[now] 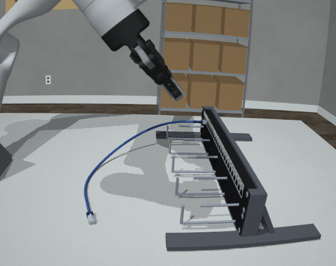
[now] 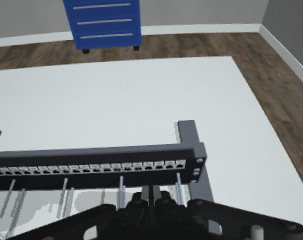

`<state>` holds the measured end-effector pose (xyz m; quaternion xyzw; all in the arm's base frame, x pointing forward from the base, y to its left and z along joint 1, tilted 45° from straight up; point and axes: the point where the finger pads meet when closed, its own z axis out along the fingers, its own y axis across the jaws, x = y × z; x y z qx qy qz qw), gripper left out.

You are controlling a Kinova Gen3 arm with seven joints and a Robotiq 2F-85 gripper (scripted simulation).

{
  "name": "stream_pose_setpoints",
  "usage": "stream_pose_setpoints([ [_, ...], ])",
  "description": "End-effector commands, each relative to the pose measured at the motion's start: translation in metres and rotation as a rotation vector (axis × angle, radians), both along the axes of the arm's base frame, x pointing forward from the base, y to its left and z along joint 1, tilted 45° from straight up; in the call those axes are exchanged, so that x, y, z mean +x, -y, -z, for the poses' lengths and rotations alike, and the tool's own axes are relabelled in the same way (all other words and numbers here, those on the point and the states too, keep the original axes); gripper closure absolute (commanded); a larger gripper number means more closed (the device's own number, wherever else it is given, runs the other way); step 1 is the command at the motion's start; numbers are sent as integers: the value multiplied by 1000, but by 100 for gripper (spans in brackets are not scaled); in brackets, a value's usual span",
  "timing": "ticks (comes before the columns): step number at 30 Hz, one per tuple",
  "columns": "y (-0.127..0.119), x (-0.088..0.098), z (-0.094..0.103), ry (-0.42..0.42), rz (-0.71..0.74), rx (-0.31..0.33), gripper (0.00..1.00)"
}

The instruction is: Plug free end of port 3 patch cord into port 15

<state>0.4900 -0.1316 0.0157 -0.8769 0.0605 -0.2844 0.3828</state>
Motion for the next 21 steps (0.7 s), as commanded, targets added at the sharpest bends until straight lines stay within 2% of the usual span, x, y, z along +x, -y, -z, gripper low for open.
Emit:
stream_pose_setpoints([
  [1,-8,5,6,-2,-4,2,100],
  [5,-15,11,12,-2,-4,2,100],
  [17,-75,62,63,-2,-4,2,100],
  [21,-81,67,68,-2,-4,2,100],
])
